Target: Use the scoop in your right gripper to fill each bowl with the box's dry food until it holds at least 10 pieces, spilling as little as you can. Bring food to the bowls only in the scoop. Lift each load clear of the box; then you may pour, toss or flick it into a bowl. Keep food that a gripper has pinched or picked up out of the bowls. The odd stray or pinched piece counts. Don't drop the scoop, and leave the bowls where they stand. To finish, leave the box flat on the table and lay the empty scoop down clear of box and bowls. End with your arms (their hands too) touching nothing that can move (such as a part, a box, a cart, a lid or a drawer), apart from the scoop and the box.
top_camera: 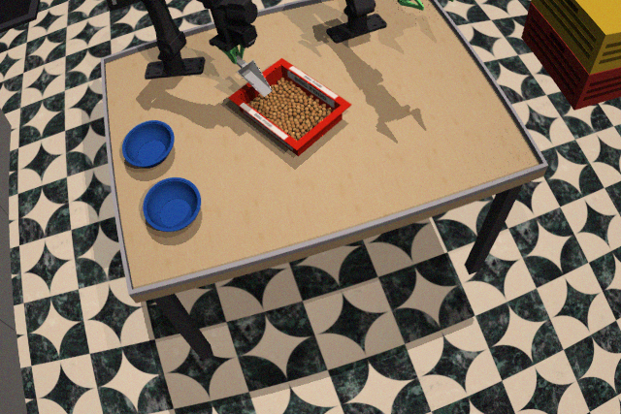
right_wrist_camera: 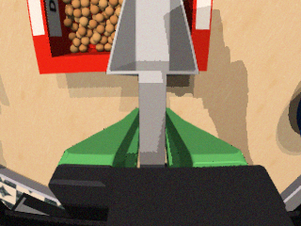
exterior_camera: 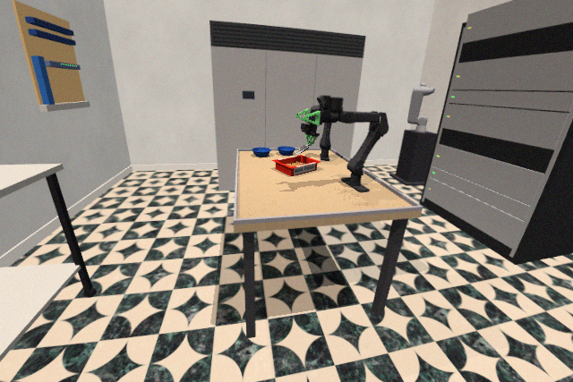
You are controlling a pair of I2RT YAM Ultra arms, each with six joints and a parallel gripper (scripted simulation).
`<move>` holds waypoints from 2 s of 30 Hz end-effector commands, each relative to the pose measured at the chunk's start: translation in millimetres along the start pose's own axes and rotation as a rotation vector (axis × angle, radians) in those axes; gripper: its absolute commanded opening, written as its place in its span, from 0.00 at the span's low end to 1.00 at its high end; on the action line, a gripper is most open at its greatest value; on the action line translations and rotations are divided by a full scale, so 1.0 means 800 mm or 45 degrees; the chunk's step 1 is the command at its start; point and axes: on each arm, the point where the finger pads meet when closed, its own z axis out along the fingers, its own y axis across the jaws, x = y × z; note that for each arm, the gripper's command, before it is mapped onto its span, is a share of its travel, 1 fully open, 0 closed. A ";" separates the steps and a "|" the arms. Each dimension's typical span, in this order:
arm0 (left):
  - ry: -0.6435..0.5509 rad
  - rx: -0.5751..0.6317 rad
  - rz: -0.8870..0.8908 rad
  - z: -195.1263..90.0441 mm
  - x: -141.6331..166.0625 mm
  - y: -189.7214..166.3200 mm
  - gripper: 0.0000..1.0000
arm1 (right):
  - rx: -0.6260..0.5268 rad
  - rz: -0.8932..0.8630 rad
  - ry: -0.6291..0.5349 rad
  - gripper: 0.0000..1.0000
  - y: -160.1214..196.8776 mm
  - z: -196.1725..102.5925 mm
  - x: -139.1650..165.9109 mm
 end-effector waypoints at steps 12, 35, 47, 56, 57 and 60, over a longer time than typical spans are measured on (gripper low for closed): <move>-0.037 0.000 0.000 -0.005 -0.015 0.000 1.00 | -0.023 -0.011 0.015 0.00 0.001 -0.004 -0.013; -0.037 0.000 0.000 -0.005 -0.015 0.000 1.00 | -0.020 -0.011 0.204 0.00 -0.007 0.032 -0.026; -0.037 0.000 0.000 -0.005 -0.015 0.000 1.00 | -0.020 -0.005 0.256 0.00 -0.011 0.046 -0.036; -0.037 0.000 0.000 -0.005 -0.015 0.000 1.00 | -0.010 -0.010 0.180 0.00 -0.011 0.031 -0.040; -0.037 0.000 0.000 -0.005 -0.015 0.000 1.00 | -0.016 -0.004 0.145 0.00 -0.013 0.031 -0.049; -0.037 0.000 0.000 -0.005 -0.015 0.000 1.00 | -0.007 -0.018 0.209 0.00 -0.009 0.048 -0.044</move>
